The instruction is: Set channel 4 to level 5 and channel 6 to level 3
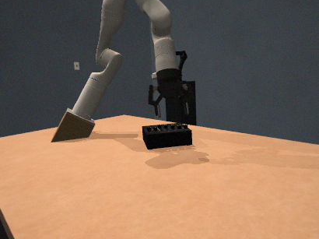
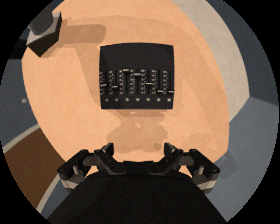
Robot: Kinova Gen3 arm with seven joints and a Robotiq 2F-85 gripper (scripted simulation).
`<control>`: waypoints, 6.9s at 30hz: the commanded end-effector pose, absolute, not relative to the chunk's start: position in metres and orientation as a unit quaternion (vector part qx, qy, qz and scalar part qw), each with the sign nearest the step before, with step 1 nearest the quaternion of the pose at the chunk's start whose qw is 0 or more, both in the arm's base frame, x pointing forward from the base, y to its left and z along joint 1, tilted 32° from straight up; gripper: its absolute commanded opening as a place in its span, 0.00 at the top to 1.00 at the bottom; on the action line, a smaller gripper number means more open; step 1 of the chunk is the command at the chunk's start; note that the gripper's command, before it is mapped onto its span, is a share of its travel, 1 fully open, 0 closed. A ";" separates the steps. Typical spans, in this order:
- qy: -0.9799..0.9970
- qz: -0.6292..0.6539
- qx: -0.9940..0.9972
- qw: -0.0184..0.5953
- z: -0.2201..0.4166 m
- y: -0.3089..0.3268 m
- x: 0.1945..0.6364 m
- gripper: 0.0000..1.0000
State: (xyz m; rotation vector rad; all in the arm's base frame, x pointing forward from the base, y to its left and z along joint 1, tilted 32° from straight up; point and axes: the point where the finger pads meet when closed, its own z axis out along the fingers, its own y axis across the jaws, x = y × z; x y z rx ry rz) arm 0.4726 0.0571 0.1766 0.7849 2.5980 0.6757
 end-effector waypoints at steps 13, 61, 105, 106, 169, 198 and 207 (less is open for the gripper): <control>0.877 0.246 0.396 0.114 0.187 0.048 0.449 0.00; 0.758 0.255 0.595 -0.083 0.229 0.081 0.352 0.00; 0.931 0.275 0.240 0.025 0.181 0.126 0.348 1.00; 0.931 0.275 0.240 0.025 0.181 0.126 0.348 1.00; 0.931 0.274 0.241 0.026 0.160 0.137 0.353 1.00; 0.931 0.274 0.241 0.026 0.159 0.138 0.353 1.00; 0.931 0.274 0.241 0.026 0.159 0.138 0.353 1.00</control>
